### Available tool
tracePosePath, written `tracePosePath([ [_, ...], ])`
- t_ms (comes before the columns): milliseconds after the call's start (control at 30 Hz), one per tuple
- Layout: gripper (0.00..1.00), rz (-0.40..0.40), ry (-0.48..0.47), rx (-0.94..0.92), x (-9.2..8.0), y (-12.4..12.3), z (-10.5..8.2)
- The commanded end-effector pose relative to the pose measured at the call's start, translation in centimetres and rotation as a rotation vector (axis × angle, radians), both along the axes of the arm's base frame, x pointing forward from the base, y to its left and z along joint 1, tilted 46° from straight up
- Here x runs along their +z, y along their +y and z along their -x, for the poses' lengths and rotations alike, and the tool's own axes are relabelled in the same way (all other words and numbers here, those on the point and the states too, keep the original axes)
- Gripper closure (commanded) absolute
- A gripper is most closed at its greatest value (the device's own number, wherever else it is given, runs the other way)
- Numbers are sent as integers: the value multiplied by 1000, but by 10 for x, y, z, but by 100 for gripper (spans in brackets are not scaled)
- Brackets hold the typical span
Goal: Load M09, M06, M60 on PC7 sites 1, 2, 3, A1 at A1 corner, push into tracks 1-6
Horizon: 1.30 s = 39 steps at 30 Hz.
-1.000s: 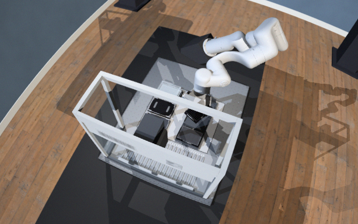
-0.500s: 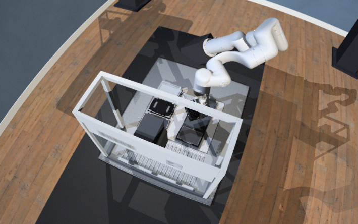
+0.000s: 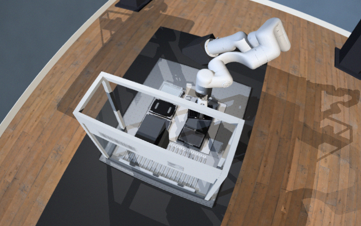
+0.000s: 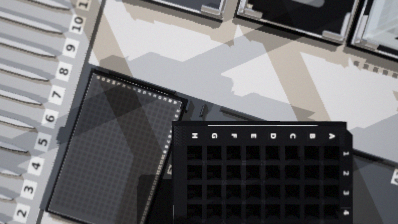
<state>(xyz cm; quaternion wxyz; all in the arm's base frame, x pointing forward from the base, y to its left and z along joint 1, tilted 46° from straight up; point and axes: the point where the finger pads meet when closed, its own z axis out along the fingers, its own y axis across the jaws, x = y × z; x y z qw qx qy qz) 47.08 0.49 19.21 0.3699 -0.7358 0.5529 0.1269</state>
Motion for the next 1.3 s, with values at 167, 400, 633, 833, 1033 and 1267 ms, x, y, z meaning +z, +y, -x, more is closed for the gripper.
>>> tracePosePath([
  [167,100,-62,207,-215,1,-2,-1],
  [400,100,-63,210,-218,1,-2,-1],
  [633,100,-63,210,-217,1,-2,-1],
  [833,100,-63,210,-217,1,-2,-1],
  [1033,100,-63,210,-218,-5,4,-3],
  [1267,100,-63,210,-218,-13,12,-5],
])
